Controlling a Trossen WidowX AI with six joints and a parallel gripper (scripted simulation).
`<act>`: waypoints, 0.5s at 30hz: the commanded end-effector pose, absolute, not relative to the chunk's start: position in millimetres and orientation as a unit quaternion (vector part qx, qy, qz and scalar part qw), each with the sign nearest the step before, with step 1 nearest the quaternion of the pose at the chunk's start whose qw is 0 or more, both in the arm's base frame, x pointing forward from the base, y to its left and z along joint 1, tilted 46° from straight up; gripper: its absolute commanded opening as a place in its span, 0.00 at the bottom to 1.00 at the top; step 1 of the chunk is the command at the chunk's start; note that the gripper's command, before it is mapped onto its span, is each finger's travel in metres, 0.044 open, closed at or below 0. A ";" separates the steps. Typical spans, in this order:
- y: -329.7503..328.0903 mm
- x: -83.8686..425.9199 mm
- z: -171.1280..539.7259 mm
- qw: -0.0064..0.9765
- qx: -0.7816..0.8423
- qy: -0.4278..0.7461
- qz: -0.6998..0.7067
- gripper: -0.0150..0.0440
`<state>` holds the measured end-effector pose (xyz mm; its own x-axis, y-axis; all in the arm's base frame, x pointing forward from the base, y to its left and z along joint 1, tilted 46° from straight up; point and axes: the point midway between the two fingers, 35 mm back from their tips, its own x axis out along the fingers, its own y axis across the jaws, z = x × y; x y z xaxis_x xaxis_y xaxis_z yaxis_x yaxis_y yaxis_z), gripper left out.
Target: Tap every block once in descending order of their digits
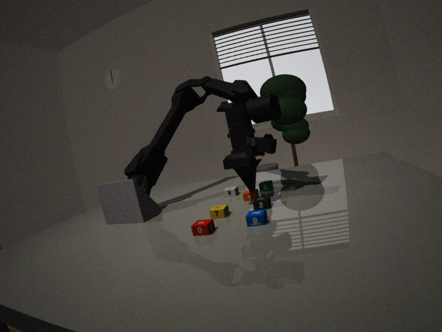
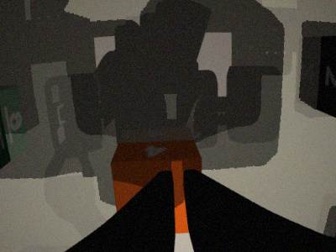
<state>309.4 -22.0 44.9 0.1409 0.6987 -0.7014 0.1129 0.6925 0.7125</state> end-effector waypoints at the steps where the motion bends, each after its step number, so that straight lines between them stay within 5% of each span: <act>1: -17.5 309.4 41.2 0.679 0.332 0.619 0.215 0.29; 15: -53.8 304.7 74.9 0.680 0.331 0.619 0.213 0.29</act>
<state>304.9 -39.5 63.6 0.1388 0.7054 -0.6951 0.1249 0.6838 0.7189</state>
